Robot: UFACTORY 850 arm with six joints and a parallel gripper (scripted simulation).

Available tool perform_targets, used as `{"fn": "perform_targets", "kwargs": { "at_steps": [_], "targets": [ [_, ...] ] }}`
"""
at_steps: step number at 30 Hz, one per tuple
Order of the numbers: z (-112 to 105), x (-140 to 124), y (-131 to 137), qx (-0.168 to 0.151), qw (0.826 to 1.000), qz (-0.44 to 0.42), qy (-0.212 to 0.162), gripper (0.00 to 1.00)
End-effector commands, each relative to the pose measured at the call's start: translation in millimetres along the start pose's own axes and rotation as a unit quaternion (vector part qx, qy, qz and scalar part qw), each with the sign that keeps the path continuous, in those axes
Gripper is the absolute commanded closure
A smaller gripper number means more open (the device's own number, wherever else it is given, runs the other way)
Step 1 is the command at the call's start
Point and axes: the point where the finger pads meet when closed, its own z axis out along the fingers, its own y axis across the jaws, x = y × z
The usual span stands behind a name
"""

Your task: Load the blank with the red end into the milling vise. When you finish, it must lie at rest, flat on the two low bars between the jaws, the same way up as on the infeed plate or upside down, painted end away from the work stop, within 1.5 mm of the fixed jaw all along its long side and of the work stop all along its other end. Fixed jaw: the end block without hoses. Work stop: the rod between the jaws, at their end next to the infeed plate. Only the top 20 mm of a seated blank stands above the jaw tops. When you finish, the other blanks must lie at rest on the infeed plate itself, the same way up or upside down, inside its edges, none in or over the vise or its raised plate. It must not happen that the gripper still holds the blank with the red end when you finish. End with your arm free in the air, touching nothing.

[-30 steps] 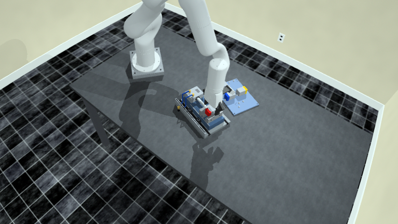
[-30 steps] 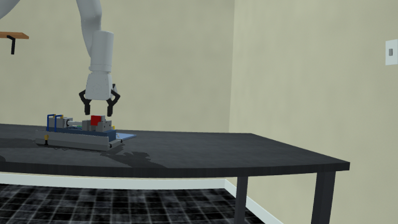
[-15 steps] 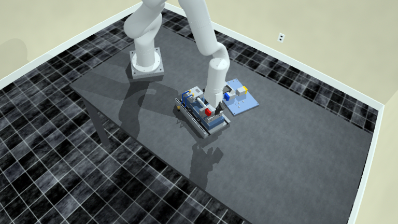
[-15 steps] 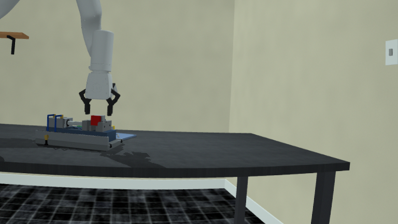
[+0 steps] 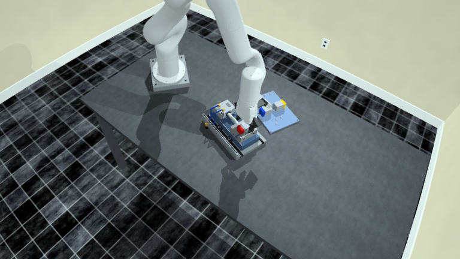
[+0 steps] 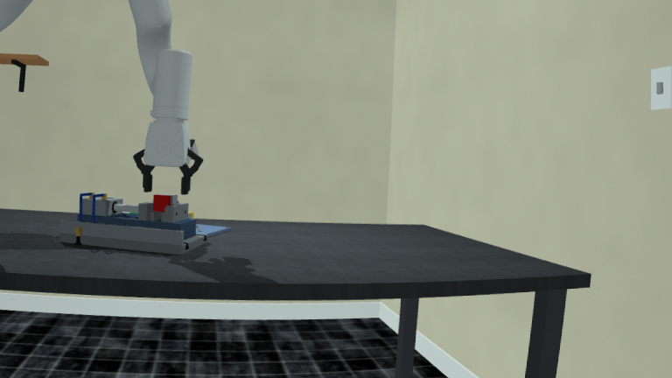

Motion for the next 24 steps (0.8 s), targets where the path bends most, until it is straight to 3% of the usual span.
{"fn": "perform_targets", "kwargs": {
  "at_steps": [1,24],
  "targets": [
    [-1.8,0.2,0.9,-0.001,1.0,0.0,0.0,0.0],
    [-6.2,0.2,0.9,-0.001,1.0,0.0,0.0,0.0]
  ]
}}
